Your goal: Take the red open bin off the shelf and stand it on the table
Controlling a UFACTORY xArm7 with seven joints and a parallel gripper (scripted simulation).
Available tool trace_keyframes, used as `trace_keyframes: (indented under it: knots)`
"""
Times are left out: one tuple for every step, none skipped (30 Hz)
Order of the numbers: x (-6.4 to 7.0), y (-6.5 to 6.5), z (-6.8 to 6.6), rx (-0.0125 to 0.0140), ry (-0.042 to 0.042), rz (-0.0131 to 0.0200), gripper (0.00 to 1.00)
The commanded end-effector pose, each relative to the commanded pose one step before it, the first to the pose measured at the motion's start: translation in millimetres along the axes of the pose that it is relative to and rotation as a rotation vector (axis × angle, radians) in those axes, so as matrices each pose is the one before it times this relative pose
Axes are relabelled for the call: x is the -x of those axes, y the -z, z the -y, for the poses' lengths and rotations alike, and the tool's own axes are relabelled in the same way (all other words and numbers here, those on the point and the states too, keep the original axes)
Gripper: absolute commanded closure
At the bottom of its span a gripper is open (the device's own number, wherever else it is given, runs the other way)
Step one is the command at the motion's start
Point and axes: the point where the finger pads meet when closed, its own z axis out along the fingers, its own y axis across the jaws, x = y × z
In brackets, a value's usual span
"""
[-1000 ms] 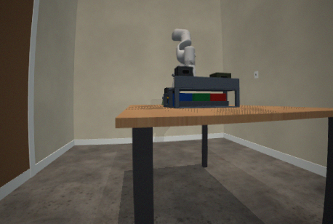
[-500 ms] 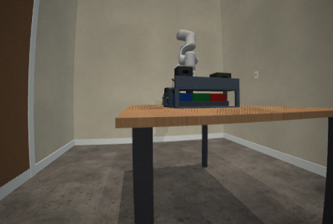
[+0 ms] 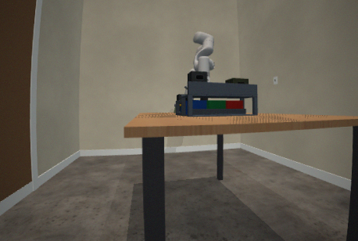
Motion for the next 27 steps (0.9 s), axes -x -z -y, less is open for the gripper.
trace_keyframes:
  knots:
    - [-0.33, 0.9, 1.01, 0.00076, 0.001, 0.00637, 0.53]
    - [0.0, 0.0, 0.0, 0.0, 0.0, 0.0, 0.53]
    - [0.0, 0.0, 0.0, 0.0, 0.0, 0.0, 0.53]
    - [0.0, 0.0, 0.0, 0.0, 0.0, 0.0, 0.53]
    - [0.0, 0.0, 0.0, 0.0, 0.0, 0.0, 0.53]
    - [0.0, 0.0, 0.0, 0.0, 0.0, 0.0, 0.53]
    - [0.0, 0.0, 0.0, 0.0, 0.0, 0.0, 0.53]
    - [0.0, 0.0, 0.0, 0.0, 0.0, 0.0, 0.53]
    - [0.0, 0.0, 0.0, 0.0, 0.0, 0.0, 0.53]
    - [0.09, 0.93, -0.03, -0.00001, 0.00008, -0.0001, 0.53]
    - [0.03, 0.94, 0.0, 0.00001, 0.00001, 0.00001, 0.53]
    - [0.03, 0.94, 0.0, 0.00001, 0.00001, 0.00001, 0.53]
    - [0.03, 0.94, 0.0, 0.00001, 0.00001, 0.00001, 0.53]
    - [0.03, 0.94, 0.0, 0.00001, 0.00001, 0.00001, 0.53]
    - [0.0, 0.0, 0.0, 0.0, 0.0, 0.0, 0.53]
    - [0.0, 0.0, 0.0, 0.0, 0.0, 0.0, 0.53]
    - [0.0, 0.0, 0.0, 0.0, 0.0, 0.0, 0.53]
    - [0.0, 0.0, 0.0, 0.0, 0.0, 0.0, 0.53]
    - [0.0, 0.0, 0.0, 0.0, 0.0, 0.0, 0.53]
    - [0.0, 0.0, 0.0, 0.0, 0.0, 0.0, 0.53]
    - [0.0, 0.0, 0.0, 0.0, 0.0, 0.0, 0.53]
    - [0.0, 0.0, 0.0, 0.0, 0.0, 0.0, 0.53]
    - [0.0, 0.0, 0.0, 0.0, 0.0, 0.0, 0.53]
    - [0.0, 0.0, 0.0, 0.0, 0.0, 0.0, 0.53]
    - [0.0, 0.0, 0.0, 0.0, 0.0, 0.0, 0.53]
    - [0.0, 0.0, 0.0, 0.0, 0.0, 0.0, 0.53]
    - [0.05, 0.42, -0.01, 0.00008, 0.00008, 0.00011, 0.53]
